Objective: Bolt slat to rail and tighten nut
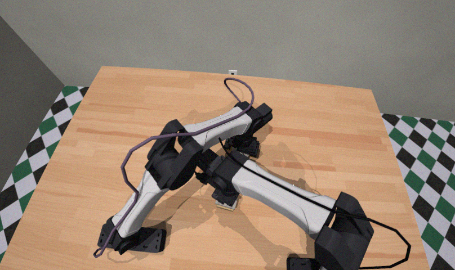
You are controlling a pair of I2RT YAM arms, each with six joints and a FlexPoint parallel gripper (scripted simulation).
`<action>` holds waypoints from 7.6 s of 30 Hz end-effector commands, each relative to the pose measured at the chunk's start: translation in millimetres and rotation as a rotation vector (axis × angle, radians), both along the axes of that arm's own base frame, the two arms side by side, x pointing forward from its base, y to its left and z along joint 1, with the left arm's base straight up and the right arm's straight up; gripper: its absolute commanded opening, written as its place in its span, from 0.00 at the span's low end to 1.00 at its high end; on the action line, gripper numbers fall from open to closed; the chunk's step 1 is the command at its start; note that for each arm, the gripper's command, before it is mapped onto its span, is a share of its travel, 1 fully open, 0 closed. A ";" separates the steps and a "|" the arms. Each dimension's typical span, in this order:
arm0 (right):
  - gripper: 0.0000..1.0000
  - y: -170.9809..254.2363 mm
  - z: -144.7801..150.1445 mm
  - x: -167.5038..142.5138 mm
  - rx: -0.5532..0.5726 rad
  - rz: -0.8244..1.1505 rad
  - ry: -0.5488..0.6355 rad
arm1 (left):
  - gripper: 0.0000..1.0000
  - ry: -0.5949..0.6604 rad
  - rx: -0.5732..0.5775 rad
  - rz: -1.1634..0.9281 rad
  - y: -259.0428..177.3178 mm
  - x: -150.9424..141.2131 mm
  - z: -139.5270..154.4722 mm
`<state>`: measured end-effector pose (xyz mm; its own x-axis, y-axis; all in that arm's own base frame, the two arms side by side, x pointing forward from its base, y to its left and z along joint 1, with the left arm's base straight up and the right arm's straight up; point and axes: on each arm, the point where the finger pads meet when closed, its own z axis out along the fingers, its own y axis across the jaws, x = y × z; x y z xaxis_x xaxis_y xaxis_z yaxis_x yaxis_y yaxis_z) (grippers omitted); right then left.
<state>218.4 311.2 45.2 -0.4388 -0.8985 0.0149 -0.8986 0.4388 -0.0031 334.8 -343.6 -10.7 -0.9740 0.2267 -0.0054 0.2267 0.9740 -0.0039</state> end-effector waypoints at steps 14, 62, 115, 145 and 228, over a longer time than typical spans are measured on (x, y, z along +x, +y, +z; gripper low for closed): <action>0.11 2.4 4.1 1.0 0.013 0.002 -0.007 | 0.67 -0.015 -0.013 -0.005 -1.7 3.2 7.0; 0.11 3.0 4.8 1.2 0.016 0.003 -0.009 | 0.67 -0.015 -0.013 -0.005 -1.7 3.2 7.0; 0.11 2.2 3.9 0.9 0.012 0.002 -0.007 | 0.67 -0.015 -0.013 -0.005 -1.7 3.2 7.0; 0.44 3.0 4.8 1.2 0.016 0.003 -0.009 | 0.67 -0.015 -0.013 -0.005 -1.7 3.2 7.0; 1.00 3.1 10.9 1.2 0.012 0.003 -0.006 | 1.00 -0.006 -0.005 0.000 -2.0 3.2 47.5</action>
